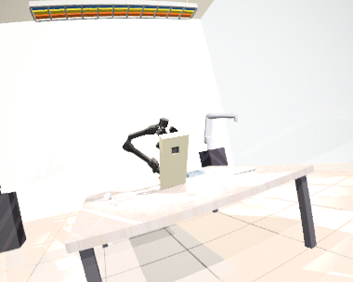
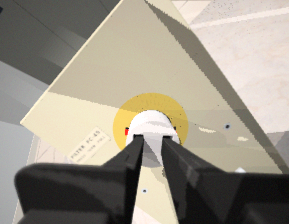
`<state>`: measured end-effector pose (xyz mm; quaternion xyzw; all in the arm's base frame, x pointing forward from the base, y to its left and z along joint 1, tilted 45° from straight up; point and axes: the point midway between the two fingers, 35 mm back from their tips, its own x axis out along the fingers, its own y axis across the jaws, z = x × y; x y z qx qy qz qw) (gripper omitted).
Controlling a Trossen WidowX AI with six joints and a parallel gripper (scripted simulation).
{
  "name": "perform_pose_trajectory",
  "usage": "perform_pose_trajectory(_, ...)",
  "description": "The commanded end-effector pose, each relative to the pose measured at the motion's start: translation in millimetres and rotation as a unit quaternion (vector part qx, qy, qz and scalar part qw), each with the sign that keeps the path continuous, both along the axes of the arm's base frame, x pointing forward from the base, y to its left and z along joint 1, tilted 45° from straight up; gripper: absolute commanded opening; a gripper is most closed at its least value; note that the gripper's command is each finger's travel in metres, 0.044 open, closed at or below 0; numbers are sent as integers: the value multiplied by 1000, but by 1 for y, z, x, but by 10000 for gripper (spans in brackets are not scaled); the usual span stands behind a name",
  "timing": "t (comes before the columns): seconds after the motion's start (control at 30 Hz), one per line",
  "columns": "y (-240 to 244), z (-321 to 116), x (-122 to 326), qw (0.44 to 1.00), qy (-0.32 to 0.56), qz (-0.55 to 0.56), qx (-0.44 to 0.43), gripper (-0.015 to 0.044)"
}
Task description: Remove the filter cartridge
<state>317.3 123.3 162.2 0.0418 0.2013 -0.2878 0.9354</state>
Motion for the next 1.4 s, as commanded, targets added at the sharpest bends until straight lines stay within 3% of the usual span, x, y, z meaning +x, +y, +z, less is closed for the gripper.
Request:
perform_pose_trajectory(0.0, 11, 3, -14, 1000, 11, 10, 0, 0)
perform_pose_trajectory(0.33, 19, 13, -33, 1000, 11, 17, -12, 0)
perform_pose_trajectory(1.1, -23, -34, -74, 1000, 12, 17, -12, 0)
perform_pose_trajectory(1.2, -18, -32, -70, 1000, 20, 17, -15, 79)
perform_pose_trajectory(1.37, -18, -32, -70, 1000, 20, 17, -15, 89)
